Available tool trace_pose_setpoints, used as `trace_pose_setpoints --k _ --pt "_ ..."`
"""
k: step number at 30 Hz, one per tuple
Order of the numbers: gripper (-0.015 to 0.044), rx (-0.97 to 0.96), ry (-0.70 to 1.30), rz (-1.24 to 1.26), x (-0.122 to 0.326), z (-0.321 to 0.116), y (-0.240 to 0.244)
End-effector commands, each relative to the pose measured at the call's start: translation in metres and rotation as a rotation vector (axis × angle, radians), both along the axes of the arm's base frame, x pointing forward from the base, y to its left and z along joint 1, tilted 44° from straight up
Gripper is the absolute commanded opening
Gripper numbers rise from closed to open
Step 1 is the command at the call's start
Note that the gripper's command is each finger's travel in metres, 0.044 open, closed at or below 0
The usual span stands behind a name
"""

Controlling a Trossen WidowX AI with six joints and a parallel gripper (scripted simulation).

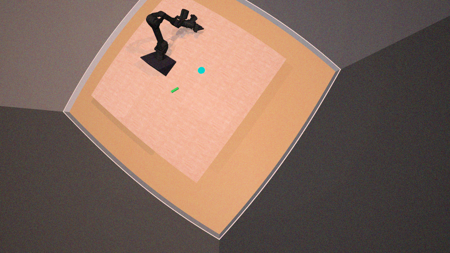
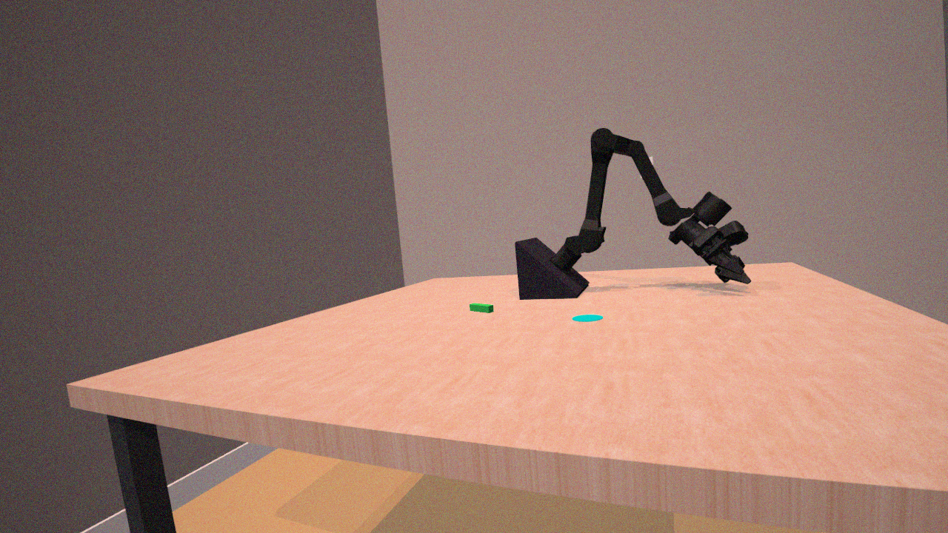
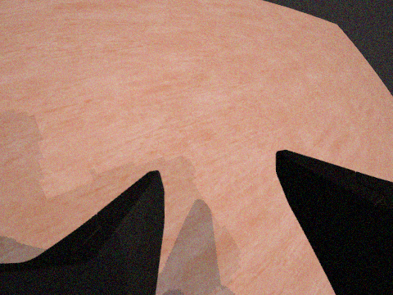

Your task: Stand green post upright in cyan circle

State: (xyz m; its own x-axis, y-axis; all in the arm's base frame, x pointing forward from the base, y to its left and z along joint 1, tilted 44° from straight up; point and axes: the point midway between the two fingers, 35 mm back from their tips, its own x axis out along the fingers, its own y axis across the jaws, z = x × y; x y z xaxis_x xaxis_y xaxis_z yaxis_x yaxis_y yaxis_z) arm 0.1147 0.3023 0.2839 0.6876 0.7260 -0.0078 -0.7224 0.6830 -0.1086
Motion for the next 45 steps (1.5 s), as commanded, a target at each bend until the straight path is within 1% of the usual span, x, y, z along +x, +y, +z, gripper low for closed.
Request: trace_pose_setpoints --k 1,11,20,32,45 --pt "0.0233 -0.044 -0.021 -0.041 0.019 0.001 -0.001" --pt "0.0233 -0.185 -0.056 -0.18 0.079 -0.005 -0.017" --pt "0.0233 -0.336 -0.077 -0.303 0.131 -0.016 -0.044" --pt "0.0233 -0.621 -0.056 -0.353 0.183 -0.051 -0.074" --pt "0.0233 -0.896 0.03 -0.353 0.23 -0.093 -0.122"
